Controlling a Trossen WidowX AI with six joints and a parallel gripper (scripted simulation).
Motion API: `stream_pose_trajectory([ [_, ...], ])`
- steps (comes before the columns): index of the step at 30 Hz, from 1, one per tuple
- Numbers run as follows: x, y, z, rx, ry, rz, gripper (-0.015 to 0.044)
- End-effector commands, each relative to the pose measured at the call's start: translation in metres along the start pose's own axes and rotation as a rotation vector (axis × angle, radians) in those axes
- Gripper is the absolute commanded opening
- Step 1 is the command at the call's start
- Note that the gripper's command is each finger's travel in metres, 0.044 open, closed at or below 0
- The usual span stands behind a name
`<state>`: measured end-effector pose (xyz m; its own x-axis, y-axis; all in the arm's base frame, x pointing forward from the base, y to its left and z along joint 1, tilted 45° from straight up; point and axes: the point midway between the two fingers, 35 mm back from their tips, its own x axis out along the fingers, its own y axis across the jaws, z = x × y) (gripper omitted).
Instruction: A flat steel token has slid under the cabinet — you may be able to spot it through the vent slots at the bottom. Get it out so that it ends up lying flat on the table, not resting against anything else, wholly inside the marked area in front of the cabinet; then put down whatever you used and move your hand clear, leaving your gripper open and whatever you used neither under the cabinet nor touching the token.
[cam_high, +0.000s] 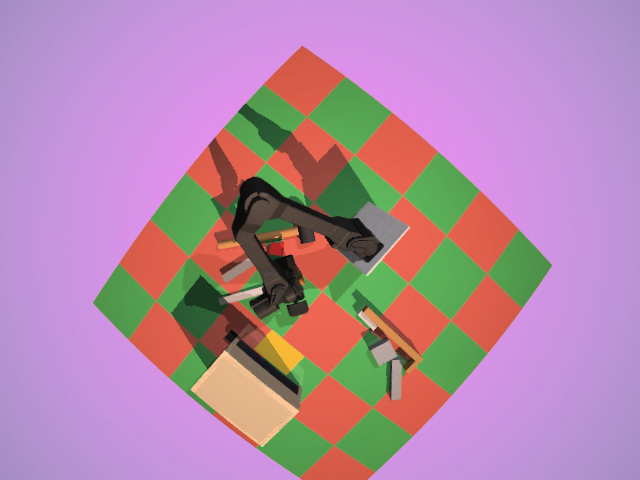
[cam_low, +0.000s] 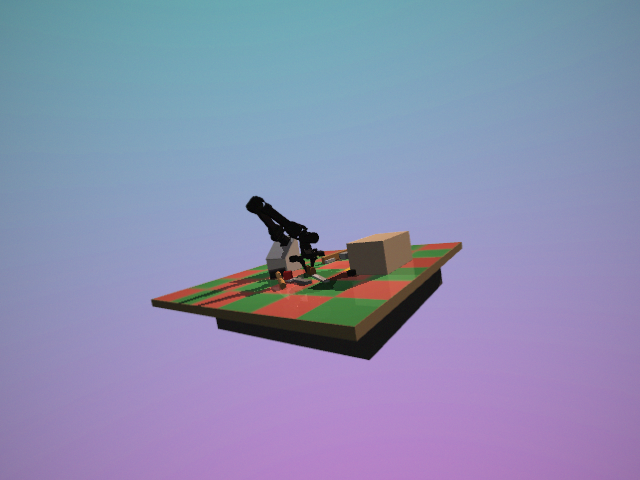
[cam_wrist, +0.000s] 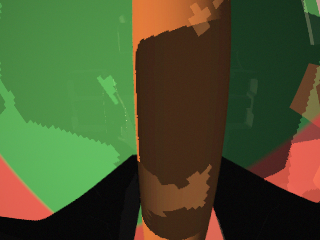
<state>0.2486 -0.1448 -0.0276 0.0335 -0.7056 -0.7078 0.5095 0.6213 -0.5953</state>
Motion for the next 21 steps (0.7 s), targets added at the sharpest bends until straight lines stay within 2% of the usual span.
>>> stream_pose_trajectory([
  [1,-0.002,-0.005,0.003,0.002,-0.008,0.003,0.0],
  [21,-0.002,-0.028,0.013,0.002,-0.008,0.002,0.0],
])
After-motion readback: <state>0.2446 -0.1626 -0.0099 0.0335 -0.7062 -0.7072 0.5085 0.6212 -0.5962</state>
